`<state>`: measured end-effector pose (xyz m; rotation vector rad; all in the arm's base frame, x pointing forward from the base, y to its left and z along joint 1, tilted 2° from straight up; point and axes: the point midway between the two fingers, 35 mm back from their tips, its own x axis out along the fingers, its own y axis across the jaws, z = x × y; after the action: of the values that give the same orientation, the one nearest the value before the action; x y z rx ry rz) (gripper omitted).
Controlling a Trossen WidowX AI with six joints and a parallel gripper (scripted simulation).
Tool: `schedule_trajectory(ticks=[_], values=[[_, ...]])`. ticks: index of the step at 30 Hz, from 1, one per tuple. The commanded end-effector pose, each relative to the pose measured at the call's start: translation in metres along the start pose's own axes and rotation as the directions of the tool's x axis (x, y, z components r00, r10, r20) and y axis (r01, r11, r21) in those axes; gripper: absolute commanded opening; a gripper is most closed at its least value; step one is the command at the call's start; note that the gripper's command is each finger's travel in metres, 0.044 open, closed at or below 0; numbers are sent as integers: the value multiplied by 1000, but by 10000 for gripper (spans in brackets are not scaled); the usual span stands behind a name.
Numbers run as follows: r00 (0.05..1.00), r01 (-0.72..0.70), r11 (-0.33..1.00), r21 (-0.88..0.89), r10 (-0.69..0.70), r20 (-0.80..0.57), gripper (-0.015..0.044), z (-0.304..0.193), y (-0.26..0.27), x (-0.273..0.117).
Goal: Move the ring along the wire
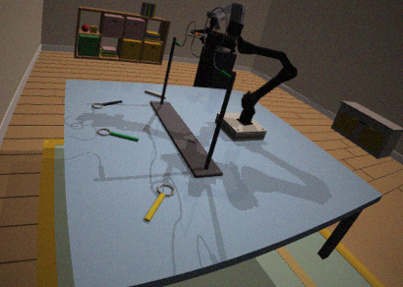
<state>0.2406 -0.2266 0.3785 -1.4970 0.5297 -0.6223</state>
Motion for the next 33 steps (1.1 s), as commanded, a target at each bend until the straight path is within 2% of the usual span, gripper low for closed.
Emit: schedule_trajectory(ticks=[1,15,24,33], values=[[999,48,996,-70,-48,1,-150,0,-7,-2],[996,94,984,-152,-93,8,-150,-3,-3,-1],[999,52,996,-79,-52,1,-150,-6,15,0],[999,-32,997,73,33,-5,-150,-6,43,0]])
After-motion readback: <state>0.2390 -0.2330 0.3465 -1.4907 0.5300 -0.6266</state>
